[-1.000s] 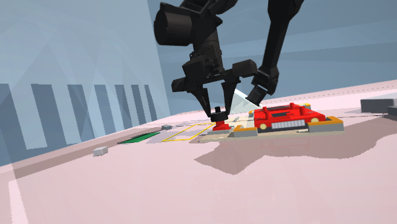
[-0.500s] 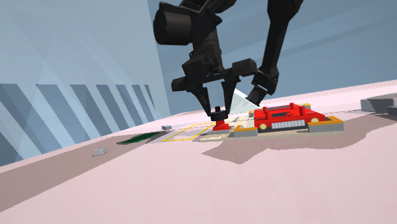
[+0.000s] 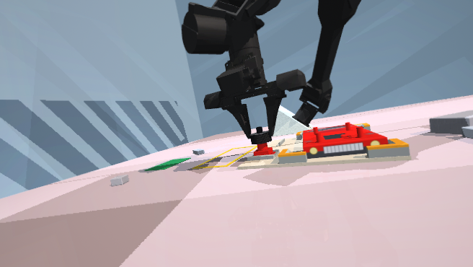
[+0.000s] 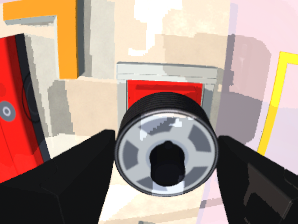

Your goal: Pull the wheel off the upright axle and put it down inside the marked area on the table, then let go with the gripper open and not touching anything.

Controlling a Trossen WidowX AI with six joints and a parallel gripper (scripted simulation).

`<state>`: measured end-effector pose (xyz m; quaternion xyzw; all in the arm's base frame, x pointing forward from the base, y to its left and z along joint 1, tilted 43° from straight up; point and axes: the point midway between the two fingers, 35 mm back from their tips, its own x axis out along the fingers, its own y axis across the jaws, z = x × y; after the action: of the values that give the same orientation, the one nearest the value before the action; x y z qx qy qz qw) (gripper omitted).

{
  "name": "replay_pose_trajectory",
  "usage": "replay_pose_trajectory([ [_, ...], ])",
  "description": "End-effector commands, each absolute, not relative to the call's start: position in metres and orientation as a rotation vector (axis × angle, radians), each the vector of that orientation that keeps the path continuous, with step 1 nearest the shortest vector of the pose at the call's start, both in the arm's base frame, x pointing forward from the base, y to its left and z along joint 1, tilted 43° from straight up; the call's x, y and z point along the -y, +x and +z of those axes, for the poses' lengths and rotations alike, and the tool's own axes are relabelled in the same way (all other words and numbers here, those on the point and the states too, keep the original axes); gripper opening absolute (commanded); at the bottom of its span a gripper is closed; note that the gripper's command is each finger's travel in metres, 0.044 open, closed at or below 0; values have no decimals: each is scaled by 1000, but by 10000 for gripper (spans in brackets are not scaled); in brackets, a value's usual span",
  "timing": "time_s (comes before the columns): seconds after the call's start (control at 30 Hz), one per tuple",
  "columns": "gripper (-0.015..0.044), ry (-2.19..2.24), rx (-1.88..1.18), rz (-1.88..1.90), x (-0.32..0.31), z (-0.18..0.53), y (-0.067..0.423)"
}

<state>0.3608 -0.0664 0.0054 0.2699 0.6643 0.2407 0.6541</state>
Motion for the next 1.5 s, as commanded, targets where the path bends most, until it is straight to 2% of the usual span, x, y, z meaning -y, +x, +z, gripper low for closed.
replay_pose_trajectory([
  [0.0,0,611,-1500,537,73,11,361],
  [1.47,0,614,-1500,536,83,22,361],
])
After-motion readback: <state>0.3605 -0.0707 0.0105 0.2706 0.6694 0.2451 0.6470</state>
